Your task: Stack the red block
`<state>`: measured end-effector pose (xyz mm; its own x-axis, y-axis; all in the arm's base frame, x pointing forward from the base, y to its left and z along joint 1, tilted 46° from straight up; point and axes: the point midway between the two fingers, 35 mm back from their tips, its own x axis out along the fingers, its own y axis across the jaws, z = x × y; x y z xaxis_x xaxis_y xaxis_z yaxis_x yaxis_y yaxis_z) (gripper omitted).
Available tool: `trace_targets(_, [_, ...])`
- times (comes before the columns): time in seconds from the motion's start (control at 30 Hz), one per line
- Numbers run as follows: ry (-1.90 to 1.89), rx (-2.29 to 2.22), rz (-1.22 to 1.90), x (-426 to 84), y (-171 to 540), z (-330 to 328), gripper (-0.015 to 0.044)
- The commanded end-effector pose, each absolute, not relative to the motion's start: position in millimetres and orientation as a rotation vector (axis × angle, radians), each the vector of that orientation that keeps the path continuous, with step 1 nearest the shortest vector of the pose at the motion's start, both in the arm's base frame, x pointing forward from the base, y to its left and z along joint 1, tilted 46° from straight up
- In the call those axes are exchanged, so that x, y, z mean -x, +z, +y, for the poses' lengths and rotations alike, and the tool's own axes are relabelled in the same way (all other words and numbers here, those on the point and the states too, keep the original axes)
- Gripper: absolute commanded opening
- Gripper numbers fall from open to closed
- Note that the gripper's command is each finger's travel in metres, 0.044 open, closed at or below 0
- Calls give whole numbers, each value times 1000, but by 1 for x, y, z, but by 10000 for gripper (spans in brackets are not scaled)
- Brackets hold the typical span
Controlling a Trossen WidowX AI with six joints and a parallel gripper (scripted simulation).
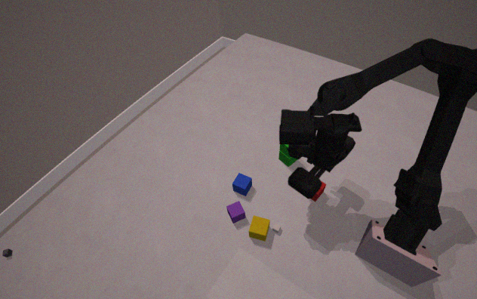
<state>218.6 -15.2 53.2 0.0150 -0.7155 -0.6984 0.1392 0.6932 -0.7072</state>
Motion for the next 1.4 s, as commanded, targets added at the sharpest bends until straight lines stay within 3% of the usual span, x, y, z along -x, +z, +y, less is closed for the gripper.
trace_targets(0.0, [-709, 531, 1407, -218, 49, -20, 440])
trace_targets(1.37, [-711, 533, 1406, -219, 16, -55, 440])
